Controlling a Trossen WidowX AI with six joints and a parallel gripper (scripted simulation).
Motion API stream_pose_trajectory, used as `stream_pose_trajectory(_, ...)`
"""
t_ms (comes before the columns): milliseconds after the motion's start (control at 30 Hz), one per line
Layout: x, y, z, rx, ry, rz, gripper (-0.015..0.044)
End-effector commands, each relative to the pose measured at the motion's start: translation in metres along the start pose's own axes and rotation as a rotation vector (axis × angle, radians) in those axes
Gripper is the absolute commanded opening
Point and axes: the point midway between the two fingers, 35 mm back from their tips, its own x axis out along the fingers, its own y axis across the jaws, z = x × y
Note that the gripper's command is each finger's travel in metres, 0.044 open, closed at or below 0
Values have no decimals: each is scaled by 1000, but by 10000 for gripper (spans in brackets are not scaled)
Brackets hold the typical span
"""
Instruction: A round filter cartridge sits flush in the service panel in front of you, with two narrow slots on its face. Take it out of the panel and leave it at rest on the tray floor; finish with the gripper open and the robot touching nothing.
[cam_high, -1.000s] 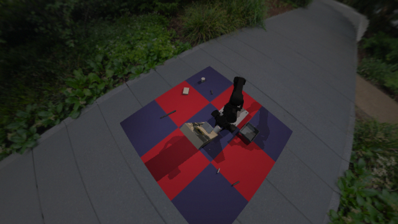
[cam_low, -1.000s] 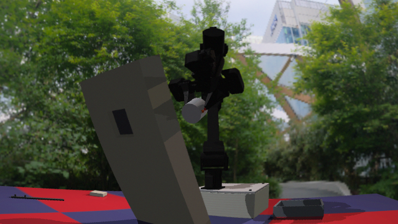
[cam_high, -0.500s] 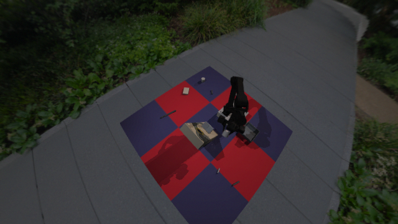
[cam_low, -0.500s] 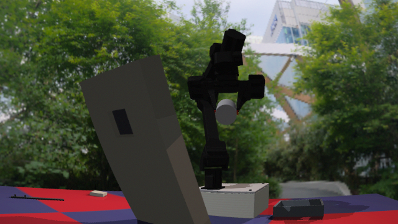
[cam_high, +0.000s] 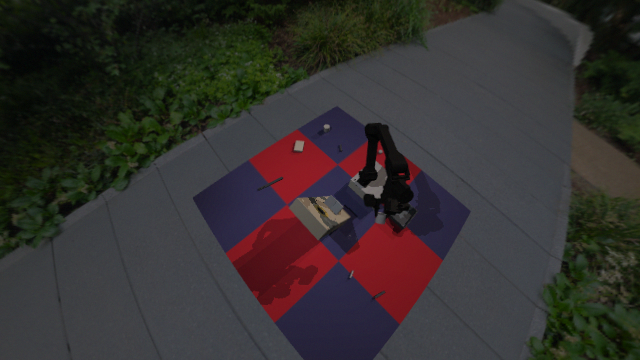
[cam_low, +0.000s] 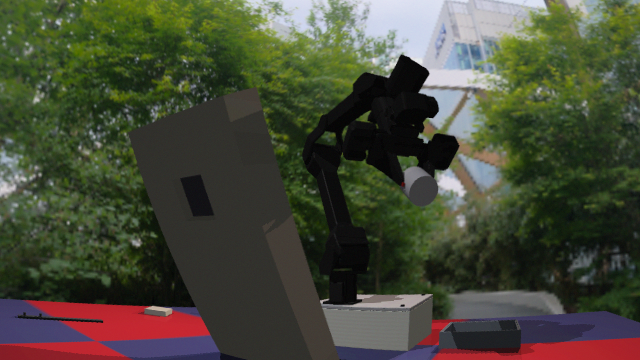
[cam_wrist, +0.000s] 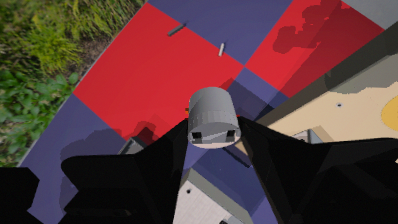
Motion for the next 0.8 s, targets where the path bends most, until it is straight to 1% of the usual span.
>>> stream_pose_trajectory(0, 1, 20, -3, -90, 2, 52, 0)
stream_pose_trajectory(433, -6, 81, -20, -364, -8, 214, 0)
stream_pose_trajectory(767, 0, 94, -27, -394, -7, 243, 0)
